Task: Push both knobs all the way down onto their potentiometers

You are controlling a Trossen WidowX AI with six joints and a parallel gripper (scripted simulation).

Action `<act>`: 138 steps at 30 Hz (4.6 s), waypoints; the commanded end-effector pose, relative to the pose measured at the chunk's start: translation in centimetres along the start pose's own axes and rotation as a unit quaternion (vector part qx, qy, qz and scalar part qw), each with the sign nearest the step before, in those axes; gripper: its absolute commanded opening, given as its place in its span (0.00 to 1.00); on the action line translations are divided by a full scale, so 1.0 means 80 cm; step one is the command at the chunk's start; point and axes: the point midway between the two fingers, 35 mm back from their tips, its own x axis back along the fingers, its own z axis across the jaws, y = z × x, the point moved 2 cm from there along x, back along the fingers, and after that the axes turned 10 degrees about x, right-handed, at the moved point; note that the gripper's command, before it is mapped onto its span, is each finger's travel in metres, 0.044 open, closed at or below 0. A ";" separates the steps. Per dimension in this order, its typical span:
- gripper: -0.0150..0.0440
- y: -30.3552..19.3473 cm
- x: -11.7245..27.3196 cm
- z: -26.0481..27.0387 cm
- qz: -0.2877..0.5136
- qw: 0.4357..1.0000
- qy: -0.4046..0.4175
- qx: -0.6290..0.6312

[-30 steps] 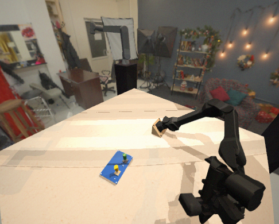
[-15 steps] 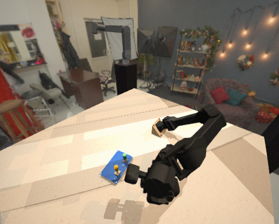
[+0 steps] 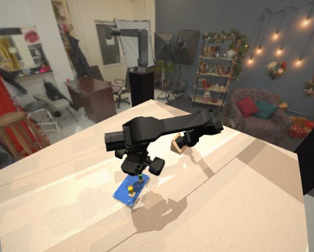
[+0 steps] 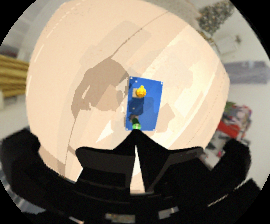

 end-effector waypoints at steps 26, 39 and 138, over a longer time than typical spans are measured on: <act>0.25 -0.019 -0.047 -0.010 0.000 1.000 0.029 -0.012; 0.25 -0.019 -0.048 -0.009 0.000 1.000 0.029 -0.012; 0.25 -0.019 -0.075 -0.008 0.000 0.999 0.029 -0.012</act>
